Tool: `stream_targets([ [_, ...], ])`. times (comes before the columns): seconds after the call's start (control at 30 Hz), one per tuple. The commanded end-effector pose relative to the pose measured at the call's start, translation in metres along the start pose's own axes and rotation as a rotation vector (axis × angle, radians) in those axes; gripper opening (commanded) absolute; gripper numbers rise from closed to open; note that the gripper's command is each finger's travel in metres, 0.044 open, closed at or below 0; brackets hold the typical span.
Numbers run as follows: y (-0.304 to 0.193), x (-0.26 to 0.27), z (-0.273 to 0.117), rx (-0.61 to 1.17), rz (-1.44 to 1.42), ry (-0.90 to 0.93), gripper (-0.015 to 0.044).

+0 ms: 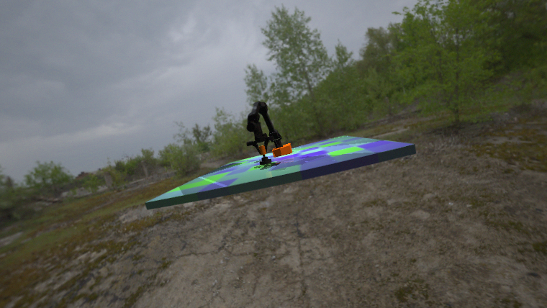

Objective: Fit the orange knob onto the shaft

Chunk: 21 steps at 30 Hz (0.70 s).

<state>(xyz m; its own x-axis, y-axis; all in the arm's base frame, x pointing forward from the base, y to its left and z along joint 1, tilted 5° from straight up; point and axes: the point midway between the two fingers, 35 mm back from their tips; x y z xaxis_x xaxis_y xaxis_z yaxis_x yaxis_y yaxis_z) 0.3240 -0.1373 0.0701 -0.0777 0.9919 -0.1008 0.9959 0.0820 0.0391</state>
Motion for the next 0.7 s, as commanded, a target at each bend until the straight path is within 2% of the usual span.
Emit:
stream_targets([
  [0.0,0.0025,-0.0006,-0.0029,-0.007,-0.051,0.001,0.0000],
  [0.17,0.0032,-0.0010,-0.0023,-0.007,-0.206,0.001,0.0000],
  [0.67,-0.0005,0.0009,0.0003,-0.007,-0.206,0.001,0.0000],
])
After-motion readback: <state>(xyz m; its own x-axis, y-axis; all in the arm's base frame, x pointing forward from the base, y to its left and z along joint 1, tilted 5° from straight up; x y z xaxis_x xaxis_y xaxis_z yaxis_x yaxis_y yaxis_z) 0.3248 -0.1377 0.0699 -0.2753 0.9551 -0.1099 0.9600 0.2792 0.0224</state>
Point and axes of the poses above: the point midway between the two fingers, 35 mm back from their tips, its own z axis out along the fingers, its own x axis across the jaws, y = z × x, and after that the axes turned 5 degrees about z, right-handed
